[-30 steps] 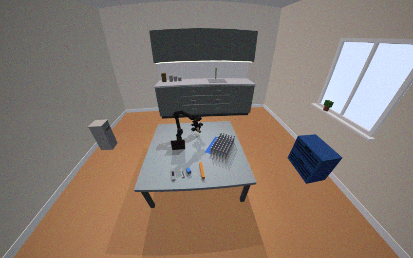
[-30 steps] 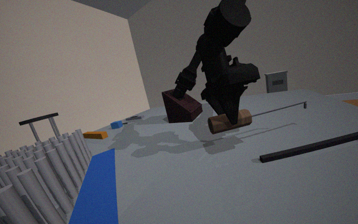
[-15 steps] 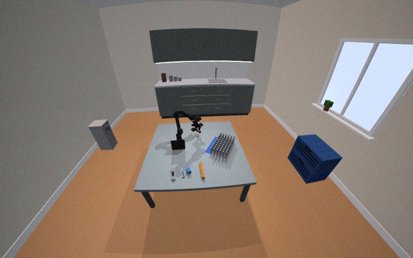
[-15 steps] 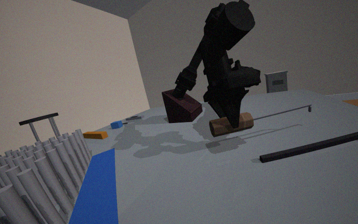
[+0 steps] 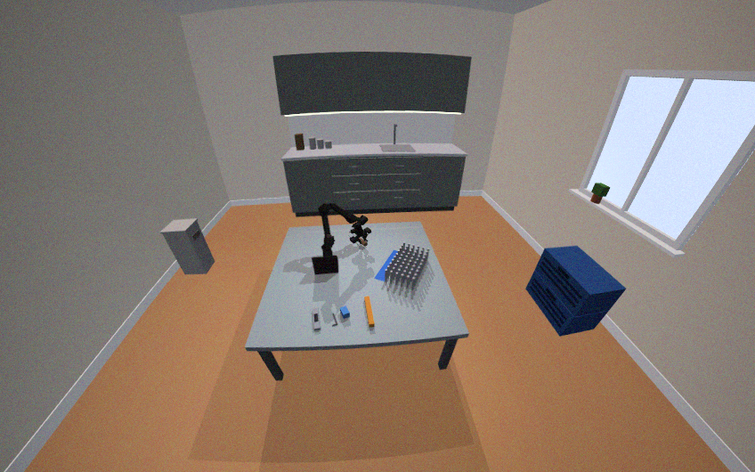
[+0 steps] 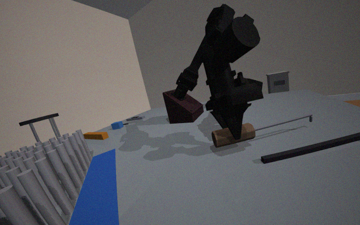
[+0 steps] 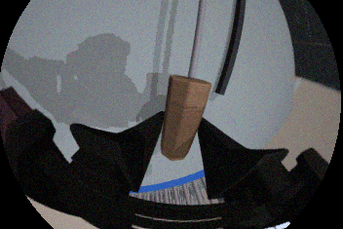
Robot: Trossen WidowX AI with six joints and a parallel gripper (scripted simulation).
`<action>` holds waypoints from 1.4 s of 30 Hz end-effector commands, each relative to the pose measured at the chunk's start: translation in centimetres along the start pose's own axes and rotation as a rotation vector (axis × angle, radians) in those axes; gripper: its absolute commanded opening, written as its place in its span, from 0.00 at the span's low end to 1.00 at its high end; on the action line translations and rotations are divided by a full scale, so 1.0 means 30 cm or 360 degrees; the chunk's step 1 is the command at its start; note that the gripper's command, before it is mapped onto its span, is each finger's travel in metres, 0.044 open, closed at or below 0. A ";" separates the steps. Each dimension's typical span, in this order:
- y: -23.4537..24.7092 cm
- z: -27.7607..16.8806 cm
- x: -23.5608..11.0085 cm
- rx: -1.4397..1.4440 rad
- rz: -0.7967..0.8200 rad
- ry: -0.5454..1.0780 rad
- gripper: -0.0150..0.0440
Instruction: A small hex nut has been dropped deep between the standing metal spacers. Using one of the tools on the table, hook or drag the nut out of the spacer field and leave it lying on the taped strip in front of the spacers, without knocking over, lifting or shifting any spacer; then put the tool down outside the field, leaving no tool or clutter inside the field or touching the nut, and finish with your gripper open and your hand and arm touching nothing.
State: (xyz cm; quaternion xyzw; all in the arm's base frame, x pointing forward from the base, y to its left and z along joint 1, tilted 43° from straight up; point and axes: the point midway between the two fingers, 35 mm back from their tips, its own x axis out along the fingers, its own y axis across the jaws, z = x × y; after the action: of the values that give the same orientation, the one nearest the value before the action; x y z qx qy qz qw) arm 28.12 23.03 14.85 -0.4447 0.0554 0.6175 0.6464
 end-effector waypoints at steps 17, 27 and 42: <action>0.027 -0.002 0.085 -0.0004 -0.0012 -0.0007 0.25; 0.027 -0.002 0.085 -0.0007 -0.0048 -0.0011 0.25; 0.028 -0.003 0.085 -0.0011 -0.0100 -0.0014 0.25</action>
State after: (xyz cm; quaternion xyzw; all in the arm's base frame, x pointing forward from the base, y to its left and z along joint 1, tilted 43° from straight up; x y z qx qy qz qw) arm 28.37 24.48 13.20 -0.4459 0.0357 0.5979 0.6651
